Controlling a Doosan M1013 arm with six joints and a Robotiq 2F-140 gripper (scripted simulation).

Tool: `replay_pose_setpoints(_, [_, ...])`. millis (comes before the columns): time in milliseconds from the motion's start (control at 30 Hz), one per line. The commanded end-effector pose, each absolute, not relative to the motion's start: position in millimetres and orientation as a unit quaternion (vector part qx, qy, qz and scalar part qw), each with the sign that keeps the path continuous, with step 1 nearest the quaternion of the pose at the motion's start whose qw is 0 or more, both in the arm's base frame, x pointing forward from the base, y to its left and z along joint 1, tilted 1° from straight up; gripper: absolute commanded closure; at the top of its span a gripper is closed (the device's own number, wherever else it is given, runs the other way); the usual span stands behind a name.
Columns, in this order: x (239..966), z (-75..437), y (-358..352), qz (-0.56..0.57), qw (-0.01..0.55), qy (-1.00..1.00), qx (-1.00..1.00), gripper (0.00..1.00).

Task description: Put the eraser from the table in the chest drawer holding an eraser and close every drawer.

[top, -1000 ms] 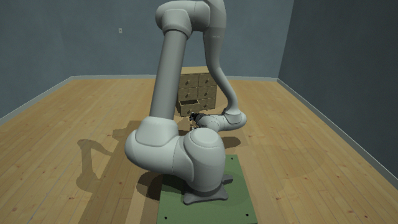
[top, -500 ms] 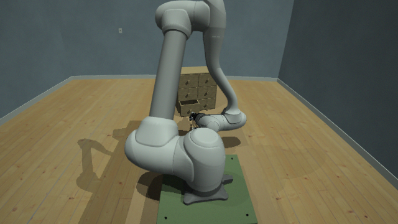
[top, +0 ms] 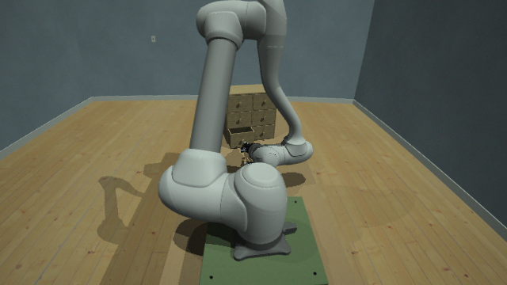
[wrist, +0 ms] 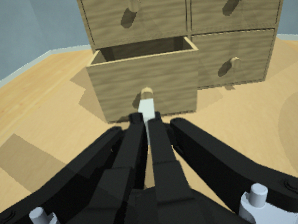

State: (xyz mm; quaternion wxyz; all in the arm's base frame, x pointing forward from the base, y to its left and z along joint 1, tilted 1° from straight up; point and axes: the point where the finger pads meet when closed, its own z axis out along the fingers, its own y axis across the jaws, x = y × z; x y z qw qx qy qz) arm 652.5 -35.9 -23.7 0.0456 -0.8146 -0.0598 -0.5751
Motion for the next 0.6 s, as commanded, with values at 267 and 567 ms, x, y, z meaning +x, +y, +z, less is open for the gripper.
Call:
replay_pose_setpoints(267, [668,-23,-34,-0.575,0.046,-0.06,-0.815,1.0])
replay_pose_setpoints(567, [680,-23,-32,-0.575,0.046,-0.06,-0.815,1.0])
